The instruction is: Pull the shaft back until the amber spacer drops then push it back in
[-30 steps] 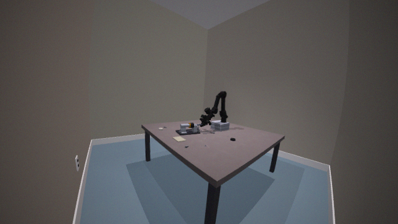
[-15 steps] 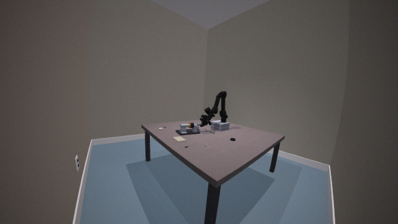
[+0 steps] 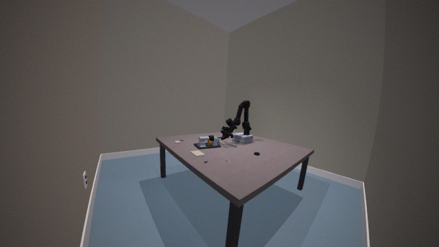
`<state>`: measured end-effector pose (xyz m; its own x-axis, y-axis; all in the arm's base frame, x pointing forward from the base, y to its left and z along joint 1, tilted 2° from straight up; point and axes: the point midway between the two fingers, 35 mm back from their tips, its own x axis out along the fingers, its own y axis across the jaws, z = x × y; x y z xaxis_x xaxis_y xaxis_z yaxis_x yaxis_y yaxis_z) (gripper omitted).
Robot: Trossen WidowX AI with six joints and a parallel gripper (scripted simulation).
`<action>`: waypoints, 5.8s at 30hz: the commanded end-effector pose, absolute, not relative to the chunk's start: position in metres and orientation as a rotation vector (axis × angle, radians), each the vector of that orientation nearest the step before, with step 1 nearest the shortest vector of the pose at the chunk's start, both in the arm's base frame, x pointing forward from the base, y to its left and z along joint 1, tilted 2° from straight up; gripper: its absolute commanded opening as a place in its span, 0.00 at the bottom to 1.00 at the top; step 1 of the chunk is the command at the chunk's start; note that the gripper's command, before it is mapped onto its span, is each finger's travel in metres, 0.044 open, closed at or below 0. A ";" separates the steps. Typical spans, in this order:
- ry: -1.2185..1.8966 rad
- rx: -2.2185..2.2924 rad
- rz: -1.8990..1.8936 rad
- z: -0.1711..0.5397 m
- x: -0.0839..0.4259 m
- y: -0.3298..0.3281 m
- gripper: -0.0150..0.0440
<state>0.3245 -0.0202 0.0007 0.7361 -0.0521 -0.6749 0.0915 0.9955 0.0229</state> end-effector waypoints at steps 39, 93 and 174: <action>0.740 0.058 -0.082 0.001 0.327 -0.020 0.25; 0.739 0.057 -0.082 0.003 0.347 -0.022 0.25; 0.736 0.057 -0.082 0.005 0.375 -0.025 0.25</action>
